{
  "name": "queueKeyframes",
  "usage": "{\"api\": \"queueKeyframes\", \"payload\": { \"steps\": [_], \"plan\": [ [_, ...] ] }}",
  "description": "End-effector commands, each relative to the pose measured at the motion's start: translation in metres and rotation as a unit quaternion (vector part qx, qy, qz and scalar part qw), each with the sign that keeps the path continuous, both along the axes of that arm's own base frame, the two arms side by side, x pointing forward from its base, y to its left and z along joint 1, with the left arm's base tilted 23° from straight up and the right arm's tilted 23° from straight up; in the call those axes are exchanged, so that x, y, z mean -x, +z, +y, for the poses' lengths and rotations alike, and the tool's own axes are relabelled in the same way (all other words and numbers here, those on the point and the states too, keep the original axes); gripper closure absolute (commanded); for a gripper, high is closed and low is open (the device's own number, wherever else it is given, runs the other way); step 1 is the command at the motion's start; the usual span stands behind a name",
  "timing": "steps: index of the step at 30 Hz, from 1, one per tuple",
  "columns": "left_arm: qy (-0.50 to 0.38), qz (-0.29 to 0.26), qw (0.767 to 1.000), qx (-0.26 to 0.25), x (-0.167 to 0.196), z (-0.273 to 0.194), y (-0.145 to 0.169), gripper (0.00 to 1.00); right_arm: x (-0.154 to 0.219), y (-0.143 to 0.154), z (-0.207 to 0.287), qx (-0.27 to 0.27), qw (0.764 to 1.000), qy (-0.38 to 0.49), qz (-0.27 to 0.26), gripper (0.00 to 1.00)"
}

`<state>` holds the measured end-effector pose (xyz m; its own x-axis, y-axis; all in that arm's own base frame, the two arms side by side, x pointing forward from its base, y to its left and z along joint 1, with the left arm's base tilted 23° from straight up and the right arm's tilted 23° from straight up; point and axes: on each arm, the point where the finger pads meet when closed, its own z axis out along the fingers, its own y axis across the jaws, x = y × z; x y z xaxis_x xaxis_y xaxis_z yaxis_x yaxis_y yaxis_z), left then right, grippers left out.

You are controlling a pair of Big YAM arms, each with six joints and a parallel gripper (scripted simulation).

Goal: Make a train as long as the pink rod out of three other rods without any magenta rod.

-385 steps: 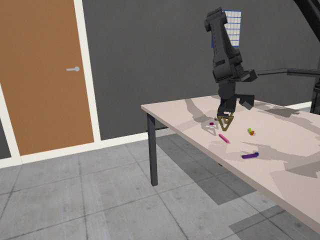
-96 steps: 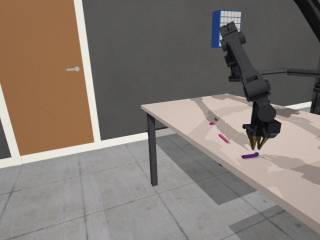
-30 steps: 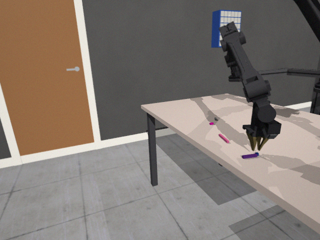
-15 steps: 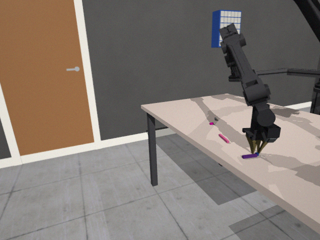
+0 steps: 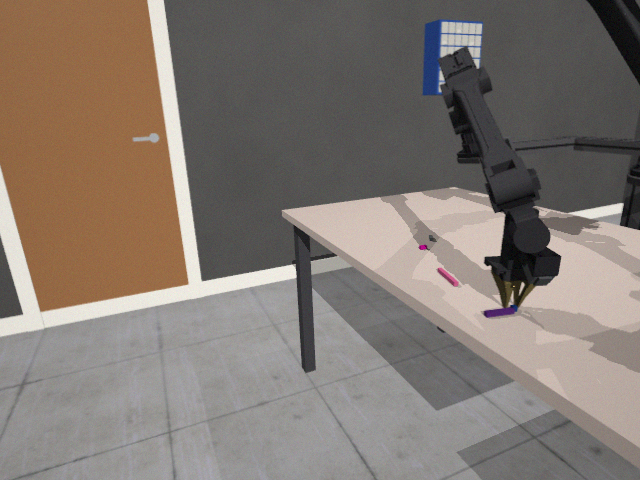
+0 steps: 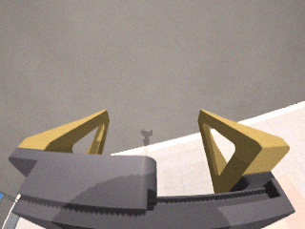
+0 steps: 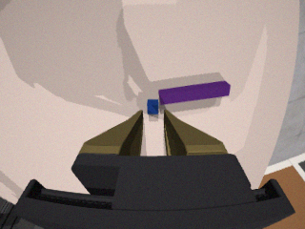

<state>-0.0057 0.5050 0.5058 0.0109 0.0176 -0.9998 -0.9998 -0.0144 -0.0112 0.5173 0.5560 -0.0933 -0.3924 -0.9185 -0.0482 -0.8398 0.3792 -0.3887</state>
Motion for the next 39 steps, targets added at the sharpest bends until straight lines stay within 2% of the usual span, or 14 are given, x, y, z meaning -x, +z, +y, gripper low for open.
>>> {"api": "queueKeyframes", "payload": {
  "steps": [1, 27, 28, 39],
  "plan": [
    [0.004, 0.006, 0.999, -0.044, 0.0053, -0.0023, 0.048, 0.0, -0.0155, 0.011, 0.0114, -0.019, 1.0, 0.003, -0.013, 0.77],
    [0.004, 0.006, 0.999, -0.044, 0.0053, -0.0023, 0.048, 0.0, -0.0155, 0.011, 0.0114, -0.019, 1.0, 0.003, -0.013, 0.77],
    [0.004, 0.006, 0.999, -0.044, 0.0053, -0.0023, 0.048, 0.0, -0.0155, 0.011, 0.0114, -0.019, 1.0, 0.003, -0.013, 0.96],
    [0.004, 0.006, 0.999, -0.044, 0.0053, -0.0023, 0.048, 0.0, -0.0155, 0.011, 0.0114, -0.019, 1.0, 0.002, -0.013, 0.96]
  ]
}}
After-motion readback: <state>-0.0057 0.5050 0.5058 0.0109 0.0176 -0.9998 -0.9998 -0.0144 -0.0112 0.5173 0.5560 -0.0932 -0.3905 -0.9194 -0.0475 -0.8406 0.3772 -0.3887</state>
